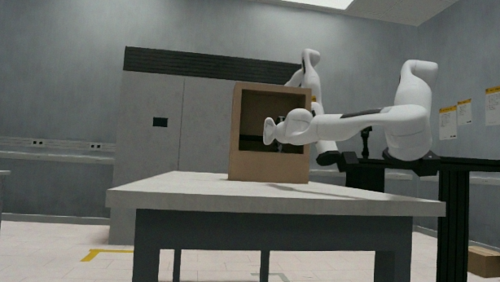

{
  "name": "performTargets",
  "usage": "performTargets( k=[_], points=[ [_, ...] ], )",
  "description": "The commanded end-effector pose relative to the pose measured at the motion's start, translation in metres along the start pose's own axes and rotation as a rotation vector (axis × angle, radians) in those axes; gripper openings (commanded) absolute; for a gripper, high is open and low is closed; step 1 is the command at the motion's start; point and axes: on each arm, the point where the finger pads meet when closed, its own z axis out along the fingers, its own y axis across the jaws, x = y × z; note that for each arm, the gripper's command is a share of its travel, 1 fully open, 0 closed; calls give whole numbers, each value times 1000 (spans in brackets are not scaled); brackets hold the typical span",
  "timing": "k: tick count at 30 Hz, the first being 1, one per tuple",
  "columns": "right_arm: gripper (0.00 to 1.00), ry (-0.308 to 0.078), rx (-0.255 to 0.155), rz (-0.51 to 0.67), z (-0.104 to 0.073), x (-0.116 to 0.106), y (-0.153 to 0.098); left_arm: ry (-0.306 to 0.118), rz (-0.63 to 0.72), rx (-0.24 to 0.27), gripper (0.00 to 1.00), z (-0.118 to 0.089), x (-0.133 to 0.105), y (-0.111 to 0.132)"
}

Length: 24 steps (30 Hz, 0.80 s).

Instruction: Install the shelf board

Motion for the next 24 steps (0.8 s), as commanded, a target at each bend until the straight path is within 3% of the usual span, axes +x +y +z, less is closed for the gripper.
performTargets(
  k=[1,24],
  points=[
    [1000,-1,0,0,0,0,0,-1,1,0,432,-10,0,1],
    [1000,-1,0,0,0,0,0,-1,1,0,432,-21,0,1]
  ],
)
